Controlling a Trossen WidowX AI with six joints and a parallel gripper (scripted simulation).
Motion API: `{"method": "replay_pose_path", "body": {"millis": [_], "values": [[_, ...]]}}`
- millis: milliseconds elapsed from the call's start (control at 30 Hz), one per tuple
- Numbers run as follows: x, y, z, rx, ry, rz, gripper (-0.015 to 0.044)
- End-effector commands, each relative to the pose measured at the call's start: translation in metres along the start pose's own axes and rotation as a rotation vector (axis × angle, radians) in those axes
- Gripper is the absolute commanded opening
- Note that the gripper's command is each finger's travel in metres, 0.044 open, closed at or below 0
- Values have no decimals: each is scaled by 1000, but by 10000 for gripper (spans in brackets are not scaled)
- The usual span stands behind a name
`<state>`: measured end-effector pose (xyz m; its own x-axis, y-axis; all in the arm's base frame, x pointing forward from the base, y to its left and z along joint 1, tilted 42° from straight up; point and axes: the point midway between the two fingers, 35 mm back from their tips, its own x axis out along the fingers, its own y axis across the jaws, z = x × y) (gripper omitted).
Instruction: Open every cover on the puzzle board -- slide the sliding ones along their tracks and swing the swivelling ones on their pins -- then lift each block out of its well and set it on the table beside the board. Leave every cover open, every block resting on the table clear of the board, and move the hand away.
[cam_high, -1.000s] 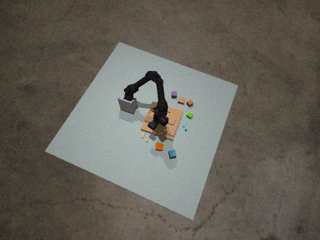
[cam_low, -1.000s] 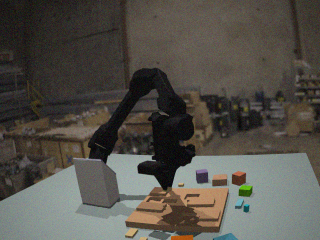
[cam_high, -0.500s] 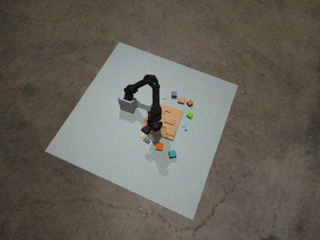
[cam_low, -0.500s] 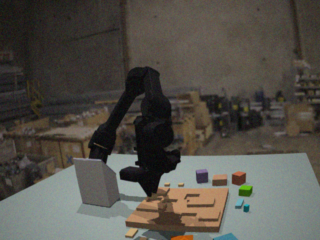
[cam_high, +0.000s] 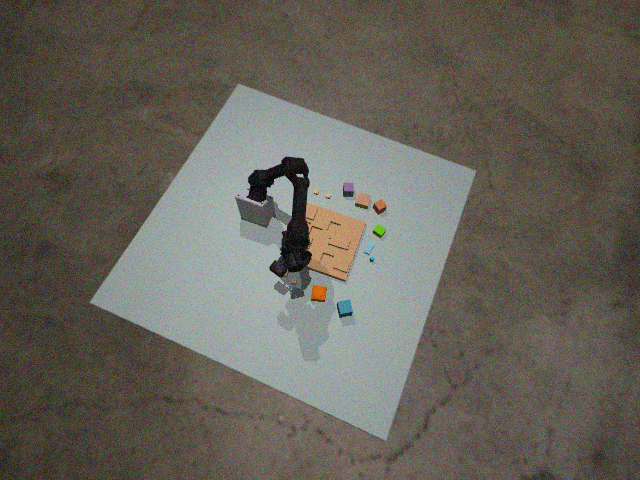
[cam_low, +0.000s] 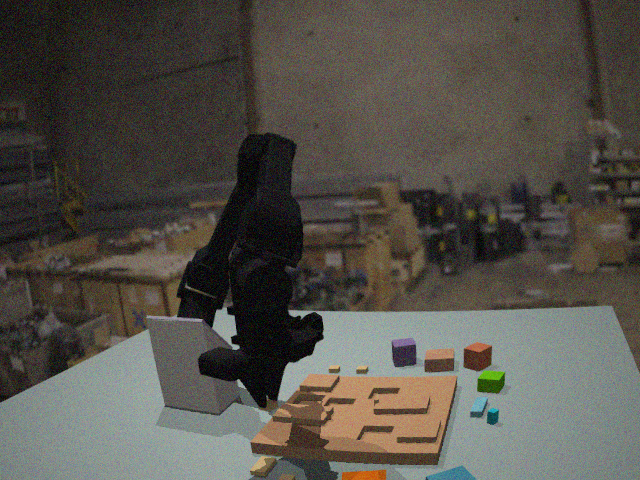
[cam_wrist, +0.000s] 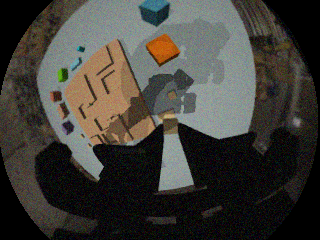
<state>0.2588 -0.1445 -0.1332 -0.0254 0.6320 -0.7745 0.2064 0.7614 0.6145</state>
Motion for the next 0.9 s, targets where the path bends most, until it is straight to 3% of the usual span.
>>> {"method": "replay_pose_path", "body": {"millis": [0, 267, 867], "values": [[4, -17, -9, -8, 4, 5, 80], [10, -41, -26, -14, 8, 21, 80], [34, -41, -23, -14, 7, 22, 80]]}}
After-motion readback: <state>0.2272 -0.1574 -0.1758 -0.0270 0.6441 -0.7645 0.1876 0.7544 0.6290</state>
